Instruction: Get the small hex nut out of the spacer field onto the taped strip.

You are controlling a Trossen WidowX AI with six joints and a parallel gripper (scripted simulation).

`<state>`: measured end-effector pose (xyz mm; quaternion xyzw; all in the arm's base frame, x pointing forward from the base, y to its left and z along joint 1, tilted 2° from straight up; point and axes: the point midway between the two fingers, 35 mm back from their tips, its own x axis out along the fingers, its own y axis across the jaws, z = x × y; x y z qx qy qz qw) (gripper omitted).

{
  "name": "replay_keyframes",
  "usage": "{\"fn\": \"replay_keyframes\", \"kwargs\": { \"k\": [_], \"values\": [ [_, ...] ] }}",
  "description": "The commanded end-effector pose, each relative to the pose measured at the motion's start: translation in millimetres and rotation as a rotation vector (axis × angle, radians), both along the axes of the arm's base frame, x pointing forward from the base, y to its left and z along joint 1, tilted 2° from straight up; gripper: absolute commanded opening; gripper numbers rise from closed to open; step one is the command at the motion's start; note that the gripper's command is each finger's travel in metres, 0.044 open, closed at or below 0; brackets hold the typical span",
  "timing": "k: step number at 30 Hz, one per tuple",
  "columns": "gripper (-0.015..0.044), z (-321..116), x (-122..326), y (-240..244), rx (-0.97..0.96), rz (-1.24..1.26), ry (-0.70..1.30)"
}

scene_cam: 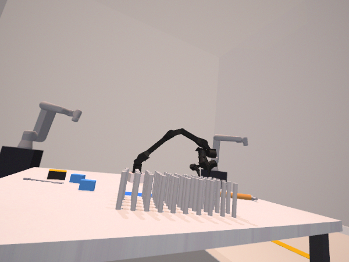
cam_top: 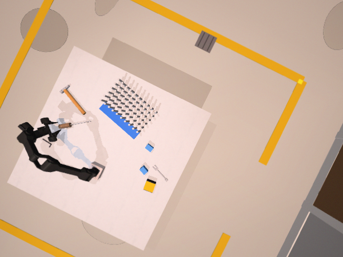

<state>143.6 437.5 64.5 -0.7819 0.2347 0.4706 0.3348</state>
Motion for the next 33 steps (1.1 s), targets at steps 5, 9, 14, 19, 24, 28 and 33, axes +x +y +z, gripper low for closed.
{"fn": "replay_keyframes", "kwargs": {
  "k": [5,9,14,19,24,28,33],
  "values": [
    [0.028,1,1,1,0.001,0.005,-0.006],
    [0.028,-3,1,1,0.001,0.005,-0.006],
    [0.028,-11,1,1,0.001,0.004,-0.006],
    [0.028,-19,1,2,0.001,0.004,-0.006],
    [0.028,-28,2,2,0.001,0.005,-0.006],
    [0.028,-34,2,2,0.001,0.005,-0.006],
    [0.028,-42,2,2,0.001,0.005,-0.006]
  ]
}}
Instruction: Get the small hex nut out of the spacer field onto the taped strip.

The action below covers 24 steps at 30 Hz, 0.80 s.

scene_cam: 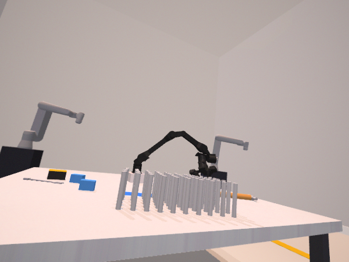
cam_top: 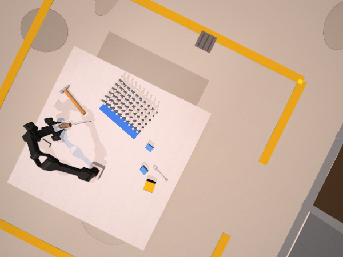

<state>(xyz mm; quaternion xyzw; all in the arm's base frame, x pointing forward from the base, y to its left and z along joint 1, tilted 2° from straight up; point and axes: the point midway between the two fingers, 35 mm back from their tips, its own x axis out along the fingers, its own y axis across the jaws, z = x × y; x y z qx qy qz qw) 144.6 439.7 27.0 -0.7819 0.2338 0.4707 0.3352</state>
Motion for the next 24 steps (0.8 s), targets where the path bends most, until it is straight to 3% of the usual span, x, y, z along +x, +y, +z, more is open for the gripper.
{"fn": "replay_keyframes", "kwargs": {
  "k": [1,18,20,24],
  "values": [
    [0.028,-6,1,0,0.0,0.003,-0.005],
    [0.028,-32,2,-1,-0.001,0.004,-0.006],
    [0.0228,-32,2,-1,-0.001,0.004,-0.006],
    [0.0201,-32,2,-1,-0.001,0.004,-0.006]
  ]
}}
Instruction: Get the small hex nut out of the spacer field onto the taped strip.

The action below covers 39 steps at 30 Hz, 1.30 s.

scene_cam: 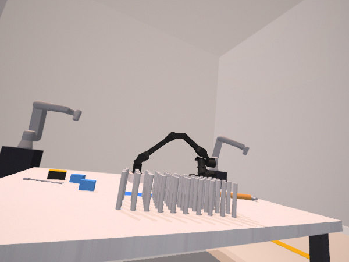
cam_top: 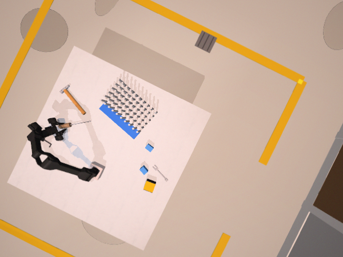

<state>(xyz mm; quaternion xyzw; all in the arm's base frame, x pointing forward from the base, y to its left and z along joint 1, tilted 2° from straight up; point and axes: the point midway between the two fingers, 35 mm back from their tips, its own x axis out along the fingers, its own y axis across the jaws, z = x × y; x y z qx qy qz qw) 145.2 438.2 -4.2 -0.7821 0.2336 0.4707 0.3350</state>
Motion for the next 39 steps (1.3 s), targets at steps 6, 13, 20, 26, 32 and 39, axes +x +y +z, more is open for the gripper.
{"fn": "replay_keyframes", "kwargs": {
  "k": [6,13,20,26,32,39],
  "values": [
    [0.0161,0,1,0,0.0,0.003,-0.005],
    [0.0,24,1,5,0.0,0.003,-0.005],
    [0.0,64,0,7,0.001,0.002,-0.004],
    [0.0,98,-1,6,0.001,0.001,-0.003],
    [0.0,131,-3,0,0.001,0.0,-0.003],
    [0.0,140,-4,-2,0.001,0.0,-0.002]
  ]
}}
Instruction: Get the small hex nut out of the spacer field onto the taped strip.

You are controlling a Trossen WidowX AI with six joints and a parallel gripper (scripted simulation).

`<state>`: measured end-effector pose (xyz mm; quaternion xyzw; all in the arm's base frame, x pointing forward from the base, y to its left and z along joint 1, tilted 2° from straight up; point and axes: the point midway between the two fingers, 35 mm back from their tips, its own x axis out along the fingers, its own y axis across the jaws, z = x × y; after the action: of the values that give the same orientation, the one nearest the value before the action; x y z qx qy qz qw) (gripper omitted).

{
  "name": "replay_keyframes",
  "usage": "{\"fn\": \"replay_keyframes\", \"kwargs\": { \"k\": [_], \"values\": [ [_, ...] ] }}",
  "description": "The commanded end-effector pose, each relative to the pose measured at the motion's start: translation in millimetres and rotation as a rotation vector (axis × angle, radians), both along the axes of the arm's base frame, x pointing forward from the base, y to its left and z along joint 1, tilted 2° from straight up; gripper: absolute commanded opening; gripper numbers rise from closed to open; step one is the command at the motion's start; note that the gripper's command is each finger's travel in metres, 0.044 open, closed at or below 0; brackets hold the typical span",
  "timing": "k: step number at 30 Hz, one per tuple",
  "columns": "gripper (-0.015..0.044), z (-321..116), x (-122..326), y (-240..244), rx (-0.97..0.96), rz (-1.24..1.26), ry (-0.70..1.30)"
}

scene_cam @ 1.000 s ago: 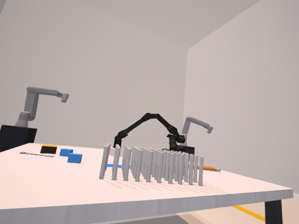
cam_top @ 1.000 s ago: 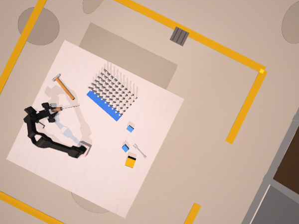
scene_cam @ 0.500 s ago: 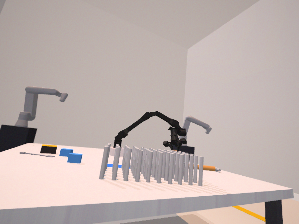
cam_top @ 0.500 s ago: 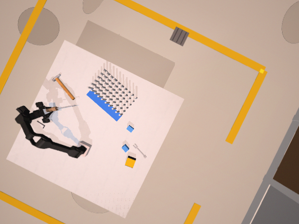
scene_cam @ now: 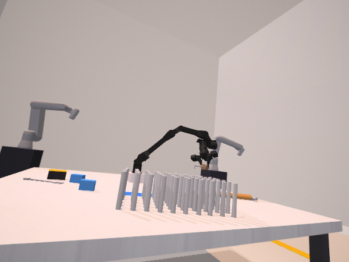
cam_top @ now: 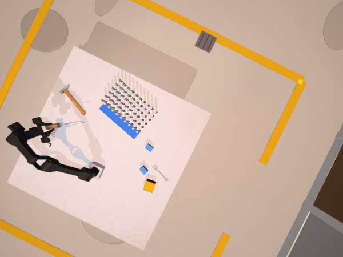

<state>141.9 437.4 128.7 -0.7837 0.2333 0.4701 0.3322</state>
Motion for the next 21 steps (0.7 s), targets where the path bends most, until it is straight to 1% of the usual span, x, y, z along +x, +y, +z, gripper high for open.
{"fn": "replay_keyframes", "kwargs": {
  "k": [1,9,21],
  "values": [
    [0.0,7,0,-2,0.006,-0.002,0.001],
    [0.0,24,41,-36,-0.019,0.05,0.058],
    [0.0,46,92,-103,-0.031,0.145,0.13]
  ]
}}
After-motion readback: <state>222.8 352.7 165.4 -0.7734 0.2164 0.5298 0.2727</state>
